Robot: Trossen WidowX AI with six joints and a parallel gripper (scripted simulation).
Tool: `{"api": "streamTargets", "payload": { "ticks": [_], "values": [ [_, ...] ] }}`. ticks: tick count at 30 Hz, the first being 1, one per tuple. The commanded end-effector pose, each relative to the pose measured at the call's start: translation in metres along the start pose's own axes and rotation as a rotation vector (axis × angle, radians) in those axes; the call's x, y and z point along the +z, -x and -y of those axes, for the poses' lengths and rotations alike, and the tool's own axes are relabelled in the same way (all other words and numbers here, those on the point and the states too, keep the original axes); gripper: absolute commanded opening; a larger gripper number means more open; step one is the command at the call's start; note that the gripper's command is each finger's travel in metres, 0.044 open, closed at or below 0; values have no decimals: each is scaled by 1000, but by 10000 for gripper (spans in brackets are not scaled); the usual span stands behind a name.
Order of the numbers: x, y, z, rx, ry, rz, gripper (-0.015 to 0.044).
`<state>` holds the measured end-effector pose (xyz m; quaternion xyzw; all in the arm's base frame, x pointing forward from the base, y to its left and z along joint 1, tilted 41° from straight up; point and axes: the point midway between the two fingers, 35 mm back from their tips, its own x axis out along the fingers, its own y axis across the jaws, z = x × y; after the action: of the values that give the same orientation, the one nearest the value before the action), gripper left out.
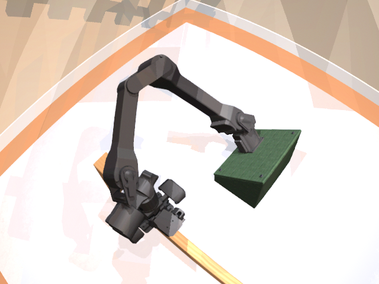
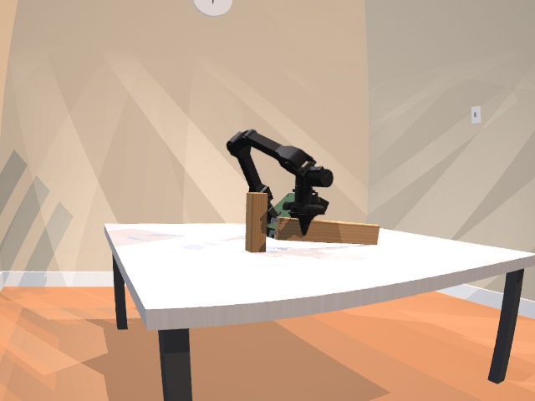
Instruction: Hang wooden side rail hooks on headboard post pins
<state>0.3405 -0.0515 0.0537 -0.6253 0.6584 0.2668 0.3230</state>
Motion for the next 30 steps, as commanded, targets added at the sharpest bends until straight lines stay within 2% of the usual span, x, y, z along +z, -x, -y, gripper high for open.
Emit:
{"api": "streamTargets", "payload": {
  "ticks": [1, 30],
  "values": [
    [-1, 2, 1, -4, 3, 0, 0],
    [-4, 1, 1, -4, 3, 0, 0]
  ]
}}
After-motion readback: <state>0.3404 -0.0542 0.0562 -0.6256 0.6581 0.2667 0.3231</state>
